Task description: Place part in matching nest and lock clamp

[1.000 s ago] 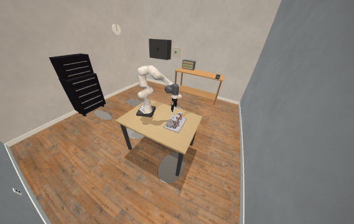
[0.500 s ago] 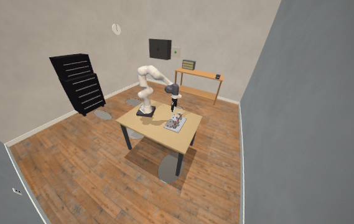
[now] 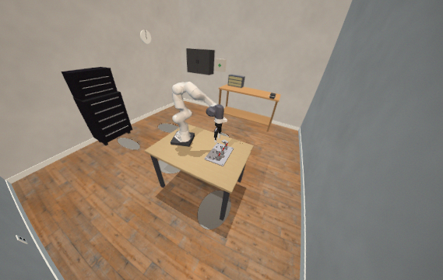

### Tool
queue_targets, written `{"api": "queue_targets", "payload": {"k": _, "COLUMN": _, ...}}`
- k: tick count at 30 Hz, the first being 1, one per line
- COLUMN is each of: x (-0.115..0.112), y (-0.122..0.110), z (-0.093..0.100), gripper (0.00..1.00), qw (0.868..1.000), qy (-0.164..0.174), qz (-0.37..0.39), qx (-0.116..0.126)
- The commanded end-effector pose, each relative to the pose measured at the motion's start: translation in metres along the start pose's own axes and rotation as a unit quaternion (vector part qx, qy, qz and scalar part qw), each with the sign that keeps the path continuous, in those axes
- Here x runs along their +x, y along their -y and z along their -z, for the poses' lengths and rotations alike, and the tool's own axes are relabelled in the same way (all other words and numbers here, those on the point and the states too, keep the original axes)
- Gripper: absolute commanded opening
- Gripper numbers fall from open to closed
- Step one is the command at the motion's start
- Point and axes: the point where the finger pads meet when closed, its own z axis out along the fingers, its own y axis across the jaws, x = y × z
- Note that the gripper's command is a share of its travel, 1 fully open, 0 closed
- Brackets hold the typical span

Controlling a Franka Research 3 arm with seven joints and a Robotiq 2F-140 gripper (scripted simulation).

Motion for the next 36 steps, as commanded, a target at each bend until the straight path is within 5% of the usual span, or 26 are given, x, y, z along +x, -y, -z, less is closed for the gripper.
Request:
{"api": "queue_targets", "payload": {"k": 1, "x": 0.000, "y": 0.000, "z": 0.000, "gripper": 0.58, "qw": 1.000, "qy": -0.001, "qz": 0.001, "qx": 0.002}}
{"api": "queue_targets", "payload": {"k": 25, "x": 0.000, "y": 0.003, "z": 0.001, "gripper": 0.58, "qw": 1.000, "qy": 0.000, "qz": 0.001, "qx": 0.003}}
{"api": "queue_targets", "payload": {"k": 36, "x": 0.002, "y": 0.039, "z": 0.001, "gripper": 0.58, "qw": 1.000, "qy": 0.000, "qz": 0.001, "qx": 0.003}}
